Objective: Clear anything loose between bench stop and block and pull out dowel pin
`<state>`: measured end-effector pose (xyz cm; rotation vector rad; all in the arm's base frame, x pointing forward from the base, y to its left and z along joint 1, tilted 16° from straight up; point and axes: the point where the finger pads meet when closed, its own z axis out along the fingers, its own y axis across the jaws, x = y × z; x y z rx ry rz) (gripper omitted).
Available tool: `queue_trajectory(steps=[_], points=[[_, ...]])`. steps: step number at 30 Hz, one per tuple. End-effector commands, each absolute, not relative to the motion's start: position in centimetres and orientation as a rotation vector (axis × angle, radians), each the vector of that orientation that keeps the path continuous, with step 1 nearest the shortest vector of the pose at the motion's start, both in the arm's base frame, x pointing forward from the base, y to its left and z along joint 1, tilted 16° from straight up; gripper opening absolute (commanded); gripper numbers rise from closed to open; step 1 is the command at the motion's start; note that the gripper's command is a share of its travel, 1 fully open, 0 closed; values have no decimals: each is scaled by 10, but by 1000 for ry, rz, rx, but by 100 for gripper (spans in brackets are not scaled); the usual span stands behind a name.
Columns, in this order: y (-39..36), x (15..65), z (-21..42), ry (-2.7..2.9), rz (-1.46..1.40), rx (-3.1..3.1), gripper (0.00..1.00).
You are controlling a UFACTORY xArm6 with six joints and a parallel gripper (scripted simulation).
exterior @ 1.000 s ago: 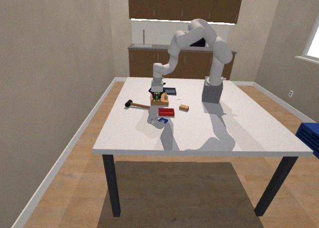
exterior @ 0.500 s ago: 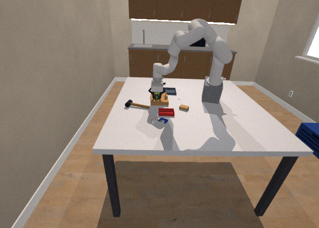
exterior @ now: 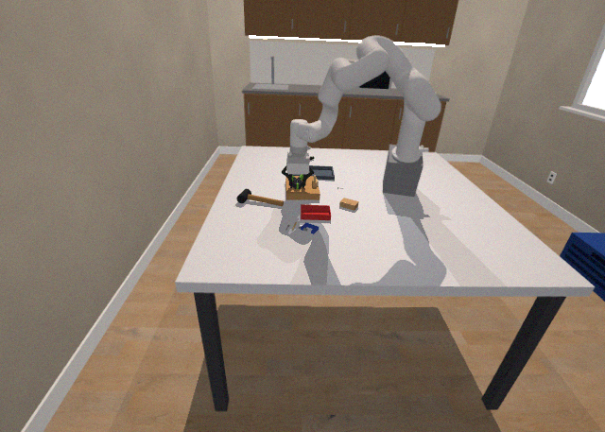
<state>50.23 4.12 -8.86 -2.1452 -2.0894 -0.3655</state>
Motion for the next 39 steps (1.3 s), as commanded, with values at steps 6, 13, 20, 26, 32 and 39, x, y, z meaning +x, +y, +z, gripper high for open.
queue_trajectory(steps=[6, 13, 20, 26, 32, 39], points=[[41, 504, -87, -2091, -371, -2147, 55], [40, 504, -84, -2091, -371, -2147, 55], [38, 503, -76, -2091, -371, -2147, 55], [36, 503, -69, -2091, -371, -2147, 55], [33, 502, -56, -2091, -371, -2147, 55], [28, 500, -40, -2091, -371, -2147, 55]])
